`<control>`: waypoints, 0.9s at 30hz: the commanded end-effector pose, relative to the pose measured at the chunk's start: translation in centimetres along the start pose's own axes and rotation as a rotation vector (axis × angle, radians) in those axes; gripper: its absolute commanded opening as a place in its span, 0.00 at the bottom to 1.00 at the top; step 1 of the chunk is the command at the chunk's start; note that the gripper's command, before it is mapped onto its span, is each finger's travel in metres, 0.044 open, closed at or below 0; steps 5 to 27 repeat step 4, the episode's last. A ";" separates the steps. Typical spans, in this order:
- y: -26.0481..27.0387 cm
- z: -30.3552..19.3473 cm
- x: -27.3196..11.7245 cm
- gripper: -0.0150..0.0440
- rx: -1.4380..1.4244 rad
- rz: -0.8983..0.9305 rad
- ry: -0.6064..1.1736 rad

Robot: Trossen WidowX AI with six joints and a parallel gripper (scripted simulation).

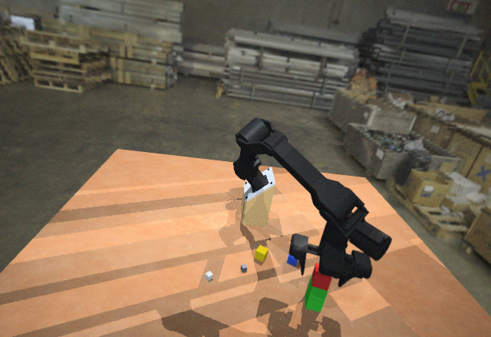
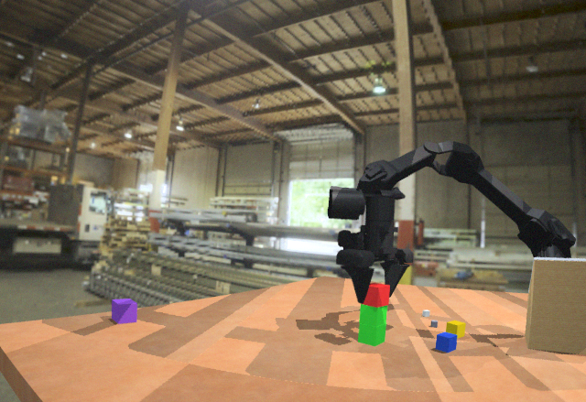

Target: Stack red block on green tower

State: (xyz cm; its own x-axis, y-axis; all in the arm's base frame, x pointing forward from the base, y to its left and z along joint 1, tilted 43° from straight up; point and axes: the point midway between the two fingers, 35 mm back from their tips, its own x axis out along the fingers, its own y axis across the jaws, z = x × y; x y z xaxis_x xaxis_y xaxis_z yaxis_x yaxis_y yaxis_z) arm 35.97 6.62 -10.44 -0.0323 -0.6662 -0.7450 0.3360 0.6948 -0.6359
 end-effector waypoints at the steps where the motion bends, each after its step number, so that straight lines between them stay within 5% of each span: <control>1: 0.0 0.0 0.0 1.00 0.001 0.001 -0.001; 27: 0.0 0.0 0.0 1.00 0.001 0.001 -0.001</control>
